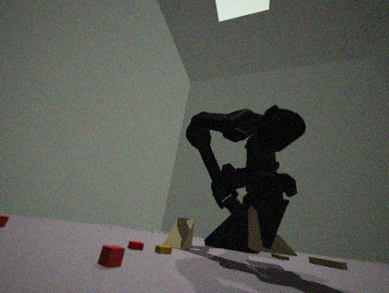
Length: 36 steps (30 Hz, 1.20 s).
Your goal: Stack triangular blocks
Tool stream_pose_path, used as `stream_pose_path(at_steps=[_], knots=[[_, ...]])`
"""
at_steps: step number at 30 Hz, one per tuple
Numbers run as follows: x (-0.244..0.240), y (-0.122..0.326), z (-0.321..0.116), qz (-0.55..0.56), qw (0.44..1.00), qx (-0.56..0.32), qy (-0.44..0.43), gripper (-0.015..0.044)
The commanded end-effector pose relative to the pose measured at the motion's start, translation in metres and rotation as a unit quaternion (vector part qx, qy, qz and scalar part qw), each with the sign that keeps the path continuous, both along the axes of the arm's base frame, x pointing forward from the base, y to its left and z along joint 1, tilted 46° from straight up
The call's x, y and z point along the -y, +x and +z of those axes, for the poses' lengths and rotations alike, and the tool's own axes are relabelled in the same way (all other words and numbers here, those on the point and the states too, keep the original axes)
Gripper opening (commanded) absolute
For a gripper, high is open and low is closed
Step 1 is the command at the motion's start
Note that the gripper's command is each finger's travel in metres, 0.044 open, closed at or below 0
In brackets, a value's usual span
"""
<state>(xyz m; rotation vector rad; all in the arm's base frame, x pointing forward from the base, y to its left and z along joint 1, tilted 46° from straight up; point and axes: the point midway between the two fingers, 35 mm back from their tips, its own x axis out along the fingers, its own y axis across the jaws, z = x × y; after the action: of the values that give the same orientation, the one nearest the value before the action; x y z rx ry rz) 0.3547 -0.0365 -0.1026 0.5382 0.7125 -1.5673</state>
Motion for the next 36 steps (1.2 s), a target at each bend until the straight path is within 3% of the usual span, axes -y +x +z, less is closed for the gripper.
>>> stream_pose_path(at_steps=[1, 22, 36], knots=[[0.000, 0.000, 0.000, 0.012, 1.000, -0.009, 0.001, 0.0000], [0.018, -0.003, -0.018, 0.002, 1.000, -0.002, 0.000, 0.0000], [0.017, -0.003, -0.017, 0.000, 1.000, -0.002, 0.002, 0.0367]])
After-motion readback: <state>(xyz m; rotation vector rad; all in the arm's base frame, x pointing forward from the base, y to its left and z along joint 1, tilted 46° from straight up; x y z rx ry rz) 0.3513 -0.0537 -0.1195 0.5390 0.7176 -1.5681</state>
